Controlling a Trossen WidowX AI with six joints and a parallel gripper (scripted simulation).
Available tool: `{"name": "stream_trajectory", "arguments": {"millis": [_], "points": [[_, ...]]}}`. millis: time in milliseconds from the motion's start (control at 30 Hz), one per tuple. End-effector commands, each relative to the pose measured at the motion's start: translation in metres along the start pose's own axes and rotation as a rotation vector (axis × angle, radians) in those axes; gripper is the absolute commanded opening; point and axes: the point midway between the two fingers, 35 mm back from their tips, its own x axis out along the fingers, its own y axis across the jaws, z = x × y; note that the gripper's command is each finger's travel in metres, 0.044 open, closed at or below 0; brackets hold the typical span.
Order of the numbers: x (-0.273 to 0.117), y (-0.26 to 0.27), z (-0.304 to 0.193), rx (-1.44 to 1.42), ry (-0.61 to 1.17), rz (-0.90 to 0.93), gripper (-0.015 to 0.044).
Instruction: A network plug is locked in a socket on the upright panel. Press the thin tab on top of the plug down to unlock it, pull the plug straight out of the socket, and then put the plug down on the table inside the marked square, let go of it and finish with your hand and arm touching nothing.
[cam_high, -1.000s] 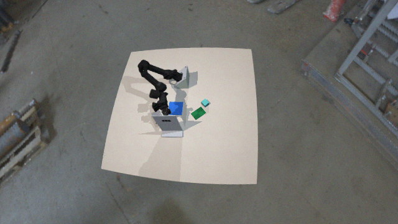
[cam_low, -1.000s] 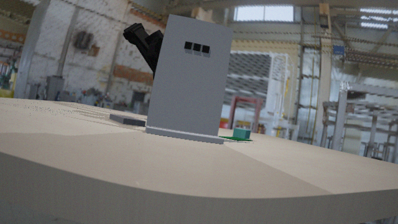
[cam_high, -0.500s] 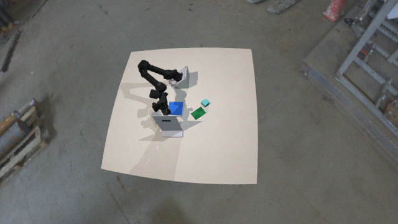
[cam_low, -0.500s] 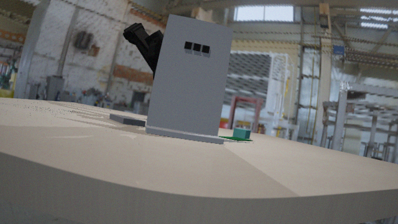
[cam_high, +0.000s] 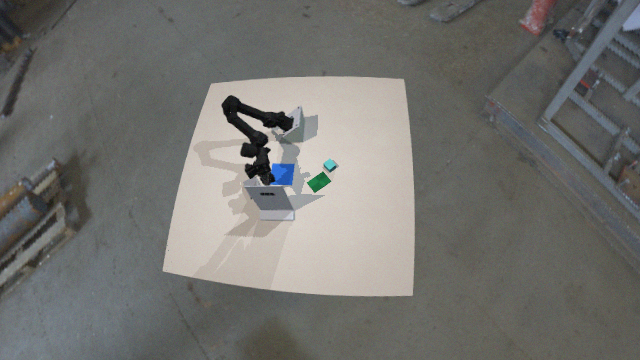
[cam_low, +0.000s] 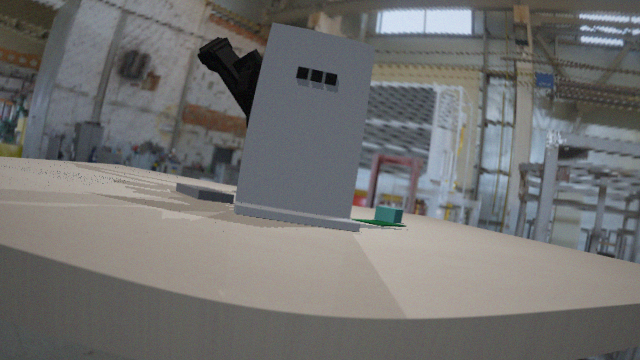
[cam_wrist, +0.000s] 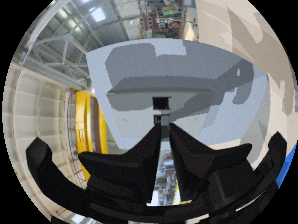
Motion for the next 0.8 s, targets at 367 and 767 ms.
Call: {"name": "stream_trajectory", "arguments": {"millis": [367, 767], "points": [[-0.011, 0.0, -0.003, -0.002, 0.003, 0.0, 0.0], [-0.017, 0.0, -0.007, -0.002, 0.003, -0.001, 0.0]]}}
